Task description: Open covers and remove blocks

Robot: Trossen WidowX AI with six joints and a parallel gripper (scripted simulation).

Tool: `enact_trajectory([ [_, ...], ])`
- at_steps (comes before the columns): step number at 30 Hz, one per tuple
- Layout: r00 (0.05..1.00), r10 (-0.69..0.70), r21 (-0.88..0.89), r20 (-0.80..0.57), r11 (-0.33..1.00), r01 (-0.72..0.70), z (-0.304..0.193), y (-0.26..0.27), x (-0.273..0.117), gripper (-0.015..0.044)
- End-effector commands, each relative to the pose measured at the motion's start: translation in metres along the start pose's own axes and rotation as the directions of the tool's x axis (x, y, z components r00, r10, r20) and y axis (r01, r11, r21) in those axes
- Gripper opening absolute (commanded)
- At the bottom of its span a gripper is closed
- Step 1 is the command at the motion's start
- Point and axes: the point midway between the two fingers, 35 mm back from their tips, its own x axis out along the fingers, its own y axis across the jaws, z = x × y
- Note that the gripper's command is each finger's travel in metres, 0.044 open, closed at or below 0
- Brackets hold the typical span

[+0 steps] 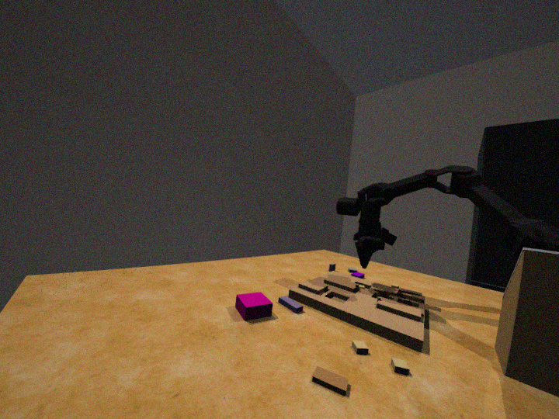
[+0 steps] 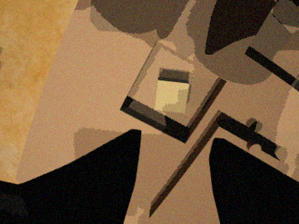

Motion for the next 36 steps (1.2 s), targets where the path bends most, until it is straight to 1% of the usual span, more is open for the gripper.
enact_trajectory([
  [1, 1.0, -0.003, 0.003, 0.003, 1.0, 0.003, 0.001, 0.0, 0.008, 0.0144],
  [10, 1.0, -0.002, 0.003, 0.004, 1.0, 0.002, 0.001, 0.001, 0.033, 0.0144],
  [36, 1.0, -0.002, 0.003, 0.004, 1.0, 0.002, 0.001, 0.001, 0.033, 0.0144],
])
